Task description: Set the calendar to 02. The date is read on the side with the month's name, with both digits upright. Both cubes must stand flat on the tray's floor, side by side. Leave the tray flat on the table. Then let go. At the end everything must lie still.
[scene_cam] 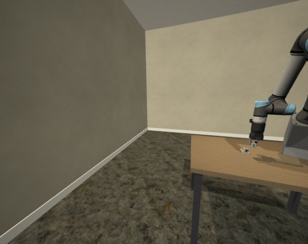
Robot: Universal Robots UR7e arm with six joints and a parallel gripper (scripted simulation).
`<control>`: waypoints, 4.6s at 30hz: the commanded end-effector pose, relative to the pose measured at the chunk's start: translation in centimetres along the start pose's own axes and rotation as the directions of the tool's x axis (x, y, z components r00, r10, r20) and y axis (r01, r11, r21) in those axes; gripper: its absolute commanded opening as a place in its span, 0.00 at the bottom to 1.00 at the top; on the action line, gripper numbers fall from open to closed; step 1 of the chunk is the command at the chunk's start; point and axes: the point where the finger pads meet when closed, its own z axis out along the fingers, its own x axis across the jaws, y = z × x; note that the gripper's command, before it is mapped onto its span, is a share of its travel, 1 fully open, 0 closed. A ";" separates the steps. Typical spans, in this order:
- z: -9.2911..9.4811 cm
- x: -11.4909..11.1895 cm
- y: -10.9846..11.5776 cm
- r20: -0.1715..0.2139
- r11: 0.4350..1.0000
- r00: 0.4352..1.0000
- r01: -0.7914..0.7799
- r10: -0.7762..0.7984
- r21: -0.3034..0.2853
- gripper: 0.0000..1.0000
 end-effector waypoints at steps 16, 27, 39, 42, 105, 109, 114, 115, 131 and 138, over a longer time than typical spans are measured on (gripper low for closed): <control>-0.9 0.0 -11.4 -0.001 1.000 1.000 -0.023 0.023 0.003 0.60; -1.1 0.3 -12.8 0.001 1.000 1.000 -0.026 0.026 0.000 0.60; -0.9 0.2 -12.8 0.001 1.000 1.000 -0.026 0.026 0.000 0.60; -0.4 0.2 -12.8 0.001 1.000 1.000 -0.026 0.026 0.000 0.60; 5.3 0.2 -12.8 0.001 1.000 1.000 -0.026 0.026 0.000 0.60; 5.3 0.2 -12.8 0.001 1.000 1.000 -0.026 0.026 0.000 0.60; 5.3 0.2 -12.8 0.001 1.000 1.000 -0.026 0.026 0.000 0.60; 5.3 0.2 -12.8 0.001 1.000 1.000 -0.026 0.026 0.000 0.60; 5.3 0.2 -12.8 0.001 1.000 1.000 -0.026 0.026 0.000 0.60; 5.3 0.2 -12.8 0.001 1.000 1.000 -0.026 0.026 0.000 0.60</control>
